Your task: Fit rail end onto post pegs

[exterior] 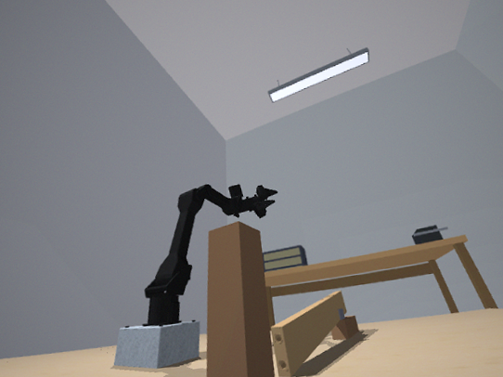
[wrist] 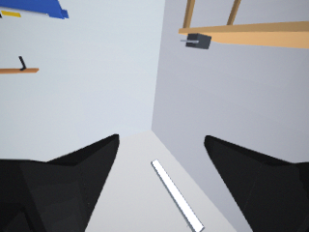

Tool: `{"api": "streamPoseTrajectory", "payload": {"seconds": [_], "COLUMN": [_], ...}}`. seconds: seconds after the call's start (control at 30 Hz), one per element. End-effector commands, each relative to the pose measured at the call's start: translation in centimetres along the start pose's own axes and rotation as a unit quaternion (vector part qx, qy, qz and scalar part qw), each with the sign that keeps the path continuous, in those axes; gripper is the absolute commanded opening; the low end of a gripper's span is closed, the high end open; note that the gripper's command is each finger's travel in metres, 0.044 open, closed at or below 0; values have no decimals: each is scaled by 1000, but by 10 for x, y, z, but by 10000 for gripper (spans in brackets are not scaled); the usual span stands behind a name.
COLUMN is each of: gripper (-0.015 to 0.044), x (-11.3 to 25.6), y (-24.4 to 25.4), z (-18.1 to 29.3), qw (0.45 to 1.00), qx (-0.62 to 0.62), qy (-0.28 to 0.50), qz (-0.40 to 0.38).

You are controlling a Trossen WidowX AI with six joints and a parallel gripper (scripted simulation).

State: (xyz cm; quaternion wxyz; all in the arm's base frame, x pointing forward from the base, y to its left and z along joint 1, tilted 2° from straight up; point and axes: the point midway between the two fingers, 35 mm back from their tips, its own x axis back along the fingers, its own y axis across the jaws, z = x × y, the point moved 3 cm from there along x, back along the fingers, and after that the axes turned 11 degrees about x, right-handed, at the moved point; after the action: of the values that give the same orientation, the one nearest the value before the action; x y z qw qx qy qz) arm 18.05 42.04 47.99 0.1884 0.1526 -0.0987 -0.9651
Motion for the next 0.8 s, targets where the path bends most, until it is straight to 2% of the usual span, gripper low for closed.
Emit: {"api": "streamPoseTrajectory", "payload": {"seconds": [0.0, 0.1, 0.23, 0.53, 0.77], "gripper": [426, 440, 440, 440, 440], "x": [-1, -22, -50, -75, -86], "y": [0, 8, 27, 59, 87], "z": [-2, -30, -78, -139, -186], "qw": [1000, 986, 916, 771, 631], "qx": [11, 162, 394, 620, 746], "qy": [-2, -25, -69, -118, -145], "qz": [0, 6, 32, 90, 153]}}
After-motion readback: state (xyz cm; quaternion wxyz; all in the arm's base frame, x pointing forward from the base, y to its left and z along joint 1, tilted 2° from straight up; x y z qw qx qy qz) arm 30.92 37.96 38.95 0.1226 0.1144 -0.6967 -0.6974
